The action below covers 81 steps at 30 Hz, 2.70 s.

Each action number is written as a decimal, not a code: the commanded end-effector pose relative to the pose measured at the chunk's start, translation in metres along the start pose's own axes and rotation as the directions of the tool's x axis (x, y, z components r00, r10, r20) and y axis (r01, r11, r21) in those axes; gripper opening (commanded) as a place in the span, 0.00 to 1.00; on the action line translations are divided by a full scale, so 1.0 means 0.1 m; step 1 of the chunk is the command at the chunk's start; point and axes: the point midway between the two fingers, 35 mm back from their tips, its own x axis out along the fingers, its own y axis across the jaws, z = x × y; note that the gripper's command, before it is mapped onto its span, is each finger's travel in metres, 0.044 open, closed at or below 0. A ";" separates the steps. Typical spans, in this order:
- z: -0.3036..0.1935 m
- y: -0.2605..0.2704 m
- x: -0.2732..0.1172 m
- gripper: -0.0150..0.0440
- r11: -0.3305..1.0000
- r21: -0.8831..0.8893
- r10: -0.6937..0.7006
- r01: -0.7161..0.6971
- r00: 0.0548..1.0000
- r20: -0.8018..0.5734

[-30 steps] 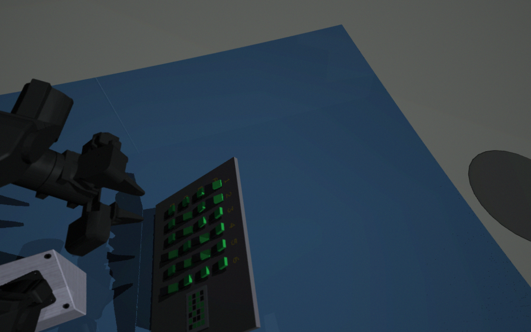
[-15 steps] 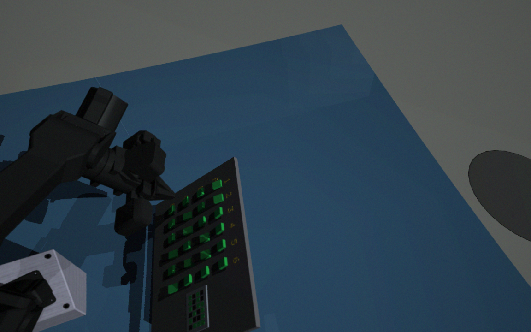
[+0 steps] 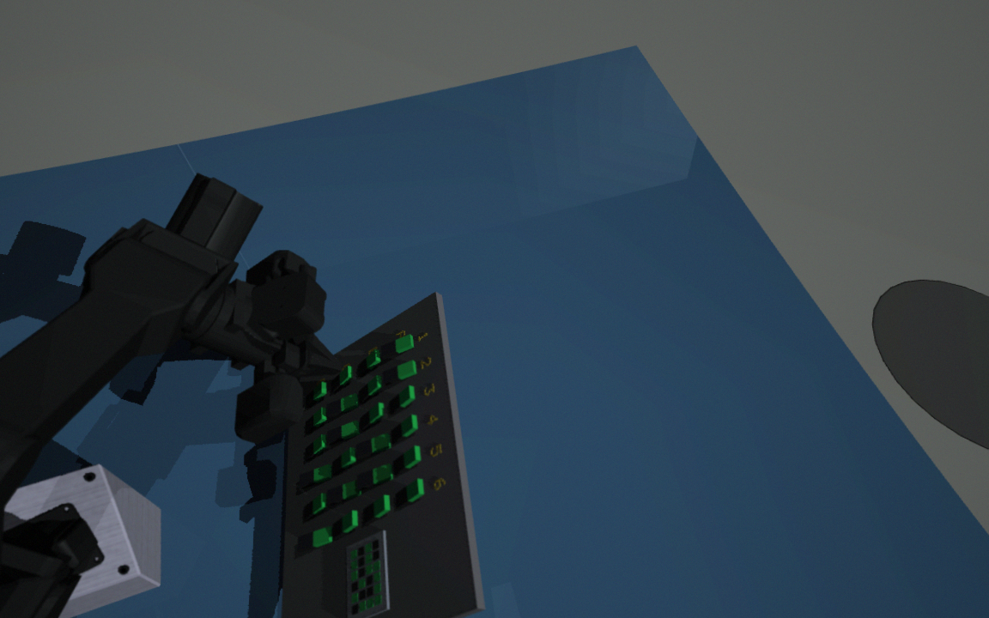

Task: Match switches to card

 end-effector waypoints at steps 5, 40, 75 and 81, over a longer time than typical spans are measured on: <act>-0.01 -0.01 0.07 0.25 1.000 -0.009 -0.007 0.007 1.000 0.002; -0.01 -0.01 0.10 0.25 1.000 -0.009 -0.007 0.007 1.000 0.002; -0.05 0.00 -0.52 0.25 1.000 -0.011 -0.004 0.005 1.000 0.026; 0.06 -0.50 -0.58 0.25 1.000 -0.013 -0.005 0.006 1.000 0.025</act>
